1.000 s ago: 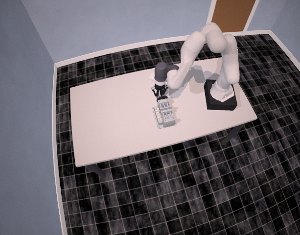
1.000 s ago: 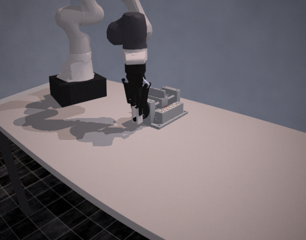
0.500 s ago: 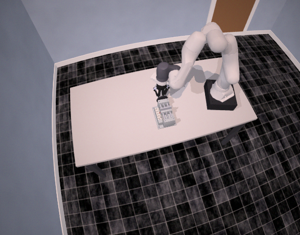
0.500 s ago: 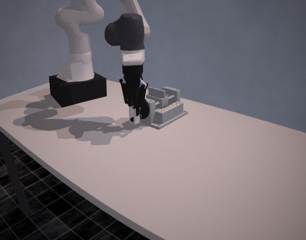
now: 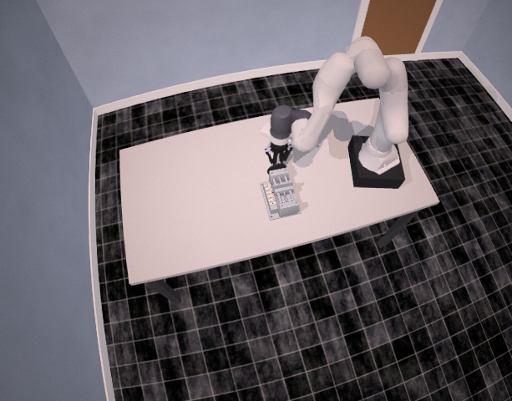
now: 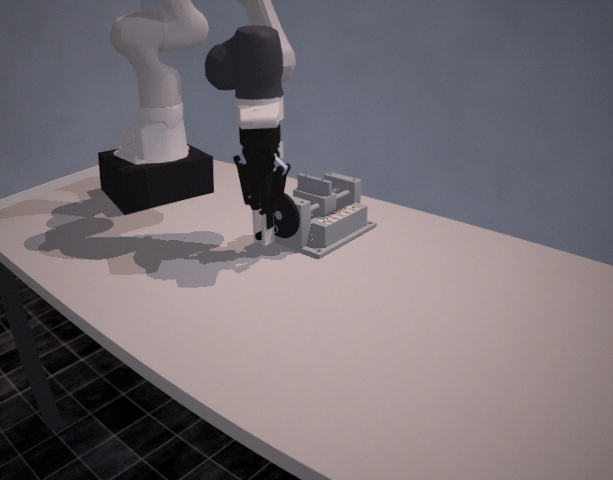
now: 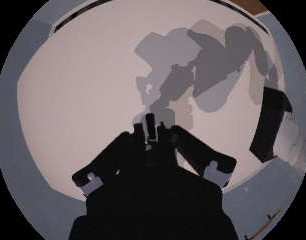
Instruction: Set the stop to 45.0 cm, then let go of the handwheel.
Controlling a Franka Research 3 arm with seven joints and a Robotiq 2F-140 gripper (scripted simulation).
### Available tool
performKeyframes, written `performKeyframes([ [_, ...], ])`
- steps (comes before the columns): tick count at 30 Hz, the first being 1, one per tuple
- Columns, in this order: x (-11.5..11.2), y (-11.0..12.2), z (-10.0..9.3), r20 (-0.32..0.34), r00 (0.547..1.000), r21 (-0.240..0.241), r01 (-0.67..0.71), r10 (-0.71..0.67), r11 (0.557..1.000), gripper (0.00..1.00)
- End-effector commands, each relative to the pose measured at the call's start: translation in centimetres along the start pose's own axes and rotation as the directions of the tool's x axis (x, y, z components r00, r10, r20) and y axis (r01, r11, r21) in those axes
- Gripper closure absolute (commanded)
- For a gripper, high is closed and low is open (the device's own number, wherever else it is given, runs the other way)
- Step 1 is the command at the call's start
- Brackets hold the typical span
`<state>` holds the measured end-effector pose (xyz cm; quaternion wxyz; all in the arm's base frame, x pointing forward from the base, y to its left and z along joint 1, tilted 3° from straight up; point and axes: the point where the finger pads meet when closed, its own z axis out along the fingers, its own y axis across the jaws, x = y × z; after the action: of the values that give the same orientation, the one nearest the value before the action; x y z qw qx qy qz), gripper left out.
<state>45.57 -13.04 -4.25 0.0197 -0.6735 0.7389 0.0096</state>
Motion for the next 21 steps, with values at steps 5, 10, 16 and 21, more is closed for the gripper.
performKeyframes([
  [5,0.0,0.8,-0.3,0.002,1.0,-0.001,0.005,-0.005,1.0,0.96],
  [10,0.0,1.3,-0.8,0.002,1.0,-0.001,0.005,-0.005,1.0,0.96],
  [16,0.0,1.8,-1.5,0.002,1.0,-0.001,0.005,-0.005,1.0,0.96],
  [21,0.0,2.0,-1.9,0.002,1.0,-0.001,0.005,-0.005,1.0,0.96],
])
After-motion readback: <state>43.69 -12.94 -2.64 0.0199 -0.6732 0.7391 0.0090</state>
